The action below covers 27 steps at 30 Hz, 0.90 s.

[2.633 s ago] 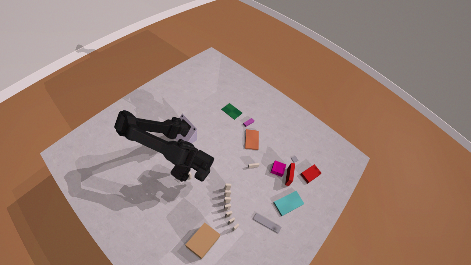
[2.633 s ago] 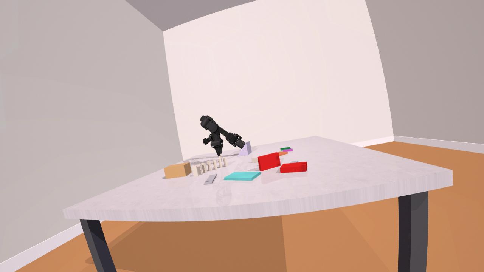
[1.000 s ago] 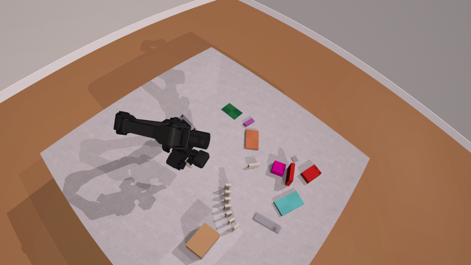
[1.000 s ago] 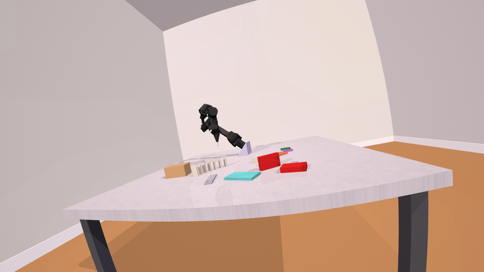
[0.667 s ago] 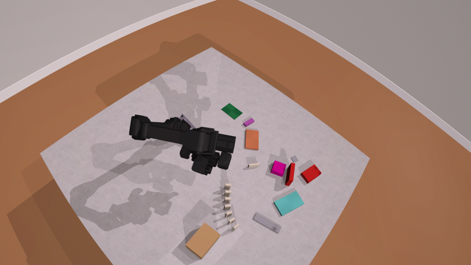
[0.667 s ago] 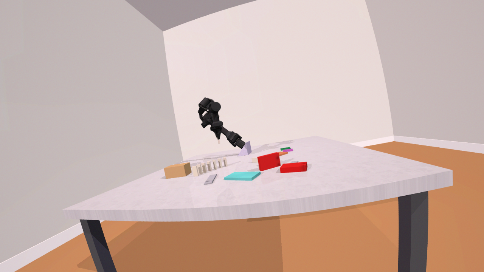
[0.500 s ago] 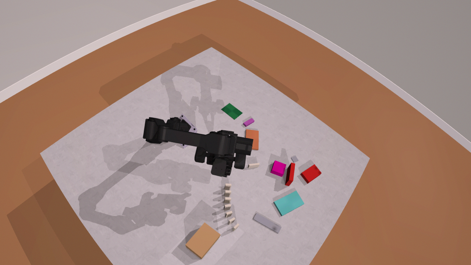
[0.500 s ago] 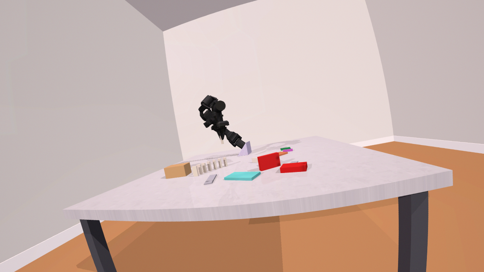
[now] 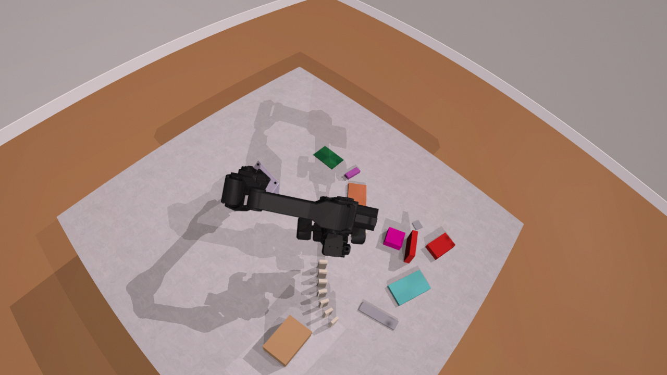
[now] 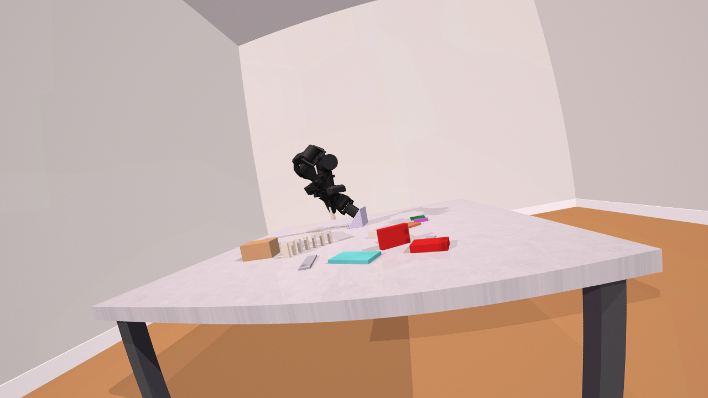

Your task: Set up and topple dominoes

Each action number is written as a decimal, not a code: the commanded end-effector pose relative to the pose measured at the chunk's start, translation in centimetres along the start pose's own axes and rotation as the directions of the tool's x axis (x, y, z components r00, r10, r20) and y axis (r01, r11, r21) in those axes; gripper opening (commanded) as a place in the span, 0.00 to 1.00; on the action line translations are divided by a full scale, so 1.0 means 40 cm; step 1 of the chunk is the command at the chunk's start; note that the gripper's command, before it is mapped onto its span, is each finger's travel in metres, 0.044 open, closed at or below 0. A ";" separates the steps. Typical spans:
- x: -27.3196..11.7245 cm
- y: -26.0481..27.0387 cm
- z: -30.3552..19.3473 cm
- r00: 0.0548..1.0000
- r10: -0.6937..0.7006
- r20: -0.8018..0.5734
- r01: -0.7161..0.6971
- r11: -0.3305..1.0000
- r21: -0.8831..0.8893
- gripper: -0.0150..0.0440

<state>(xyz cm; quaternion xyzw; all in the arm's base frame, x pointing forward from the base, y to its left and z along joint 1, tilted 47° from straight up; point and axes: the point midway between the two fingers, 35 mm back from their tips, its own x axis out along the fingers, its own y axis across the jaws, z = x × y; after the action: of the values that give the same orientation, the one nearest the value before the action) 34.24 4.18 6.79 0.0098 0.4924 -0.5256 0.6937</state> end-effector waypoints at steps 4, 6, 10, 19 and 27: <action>0.070 0.001 -0.001 1.000 -0.004 0.004 0.004 1.000 -0.011 0.44; 0.092 0.000 -0.001 1.000 -0.004 0.005 0.004 1.000 -0.011 0.44; 0.136 -0.003 -0.001 1.000 -0.006 0.006 0.006 1.000 -0.011 0.44; 0.205 -0.015 -0.004 1.000 -0.010 0.009 0.010 1.000 -0.010 0.44; 0.205 -0.015 -0.004 1.000 -0.010 0.009 0.010 1.000 -0.010 0.44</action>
<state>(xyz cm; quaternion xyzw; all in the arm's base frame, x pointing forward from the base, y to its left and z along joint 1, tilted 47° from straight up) 33.37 -1.85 1.29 0.0052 0.4923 -0.5279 0.6921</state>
